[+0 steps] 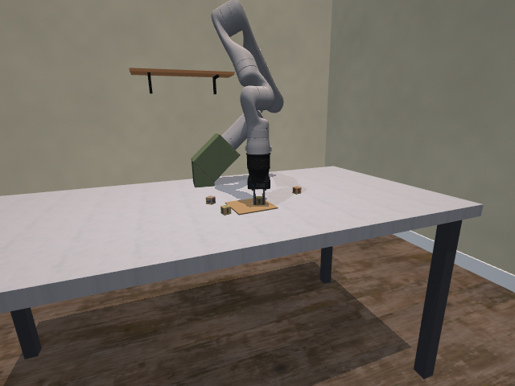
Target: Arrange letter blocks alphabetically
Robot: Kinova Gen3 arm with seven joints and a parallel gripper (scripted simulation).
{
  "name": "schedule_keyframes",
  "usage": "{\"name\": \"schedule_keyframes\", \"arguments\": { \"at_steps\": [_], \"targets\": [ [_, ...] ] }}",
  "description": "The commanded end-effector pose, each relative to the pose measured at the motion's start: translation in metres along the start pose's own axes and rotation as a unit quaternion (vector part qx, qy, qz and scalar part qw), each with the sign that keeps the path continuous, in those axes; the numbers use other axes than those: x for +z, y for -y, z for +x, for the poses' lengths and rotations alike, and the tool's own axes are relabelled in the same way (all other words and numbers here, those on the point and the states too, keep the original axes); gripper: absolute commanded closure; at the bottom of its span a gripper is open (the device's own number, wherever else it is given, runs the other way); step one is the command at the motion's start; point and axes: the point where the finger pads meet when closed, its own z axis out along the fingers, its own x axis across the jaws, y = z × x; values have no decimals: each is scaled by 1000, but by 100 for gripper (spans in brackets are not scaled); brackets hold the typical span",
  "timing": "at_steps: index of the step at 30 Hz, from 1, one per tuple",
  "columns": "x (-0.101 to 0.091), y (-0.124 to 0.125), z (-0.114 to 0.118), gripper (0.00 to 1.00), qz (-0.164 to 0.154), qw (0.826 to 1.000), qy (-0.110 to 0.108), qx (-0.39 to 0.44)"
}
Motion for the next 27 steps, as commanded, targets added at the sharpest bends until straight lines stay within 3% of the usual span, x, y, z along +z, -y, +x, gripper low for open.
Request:
{"name": "schedule_keyframes", "arguments": {
  "at_steps": [1,9,18,20,27],
  "targets": [
    [-1,-1,0,51,-1,1000,0,0],
    [-8,-1,0,51,-1,1000,0,0],
    [-67,-1,0,51,-1,1000,0,0],
    [-67,-1,0,51,-1,1000,0,0],
    [-99,-1,0,51,-1,1000,0,0]
  ]
}}
